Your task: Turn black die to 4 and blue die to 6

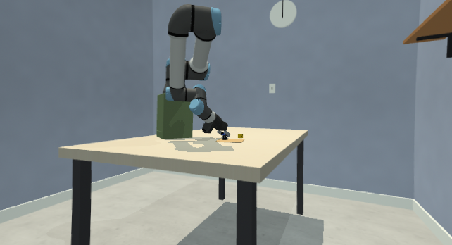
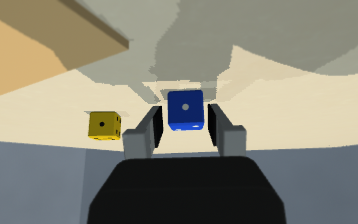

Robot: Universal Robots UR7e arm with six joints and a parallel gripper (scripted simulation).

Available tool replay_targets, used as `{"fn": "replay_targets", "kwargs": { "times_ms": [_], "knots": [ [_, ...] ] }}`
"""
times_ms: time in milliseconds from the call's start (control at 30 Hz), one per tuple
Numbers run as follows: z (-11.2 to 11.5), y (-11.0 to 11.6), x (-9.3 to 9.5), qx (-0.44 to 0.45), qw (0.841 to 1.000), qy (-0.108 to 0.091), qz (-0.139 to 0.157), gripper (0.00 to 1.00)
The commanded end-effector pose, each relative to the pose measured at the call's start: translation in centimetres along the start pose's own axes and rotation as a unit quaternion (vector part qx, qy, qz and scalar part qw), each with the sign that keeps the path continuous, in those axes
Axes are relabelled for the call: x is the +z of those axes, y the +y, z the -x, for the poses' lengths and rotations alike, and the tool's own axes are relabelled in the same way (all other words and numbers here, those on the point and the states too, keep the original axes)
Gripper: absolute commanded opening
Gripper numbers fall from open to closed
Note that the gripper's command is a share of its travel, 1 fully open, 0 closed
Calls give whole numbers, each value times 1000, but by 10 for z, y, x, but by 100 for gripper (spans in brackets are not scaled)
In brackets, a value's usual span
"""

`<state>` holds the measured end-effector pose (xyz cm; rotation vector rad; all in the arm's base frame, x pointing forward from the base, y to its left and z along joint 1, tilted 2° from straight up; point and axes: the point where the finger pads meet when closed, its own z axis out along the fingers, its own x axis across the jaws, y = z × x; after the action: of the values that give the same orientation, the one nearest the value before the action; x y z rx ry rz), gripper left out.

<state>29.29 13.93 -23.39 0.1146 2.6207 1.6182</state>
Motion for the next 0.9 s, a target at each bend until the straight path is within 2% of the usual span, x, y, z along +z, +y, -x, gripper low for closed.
{"fn": "replay_targets", "kwargs": {
  "times_ms": [0, 167, 500, 867],
  "knots": [
    [0, 0, 0, 0, 1000, 0, 0, 79],
    [0, 0, -7, 0, 1000, 0, 0, 79],
    [0, 0, -42, 0, 1000, 0, 0, 79],
    [0, 0, -50, 0, 1000, 0, 0, 79]
  ]
}}
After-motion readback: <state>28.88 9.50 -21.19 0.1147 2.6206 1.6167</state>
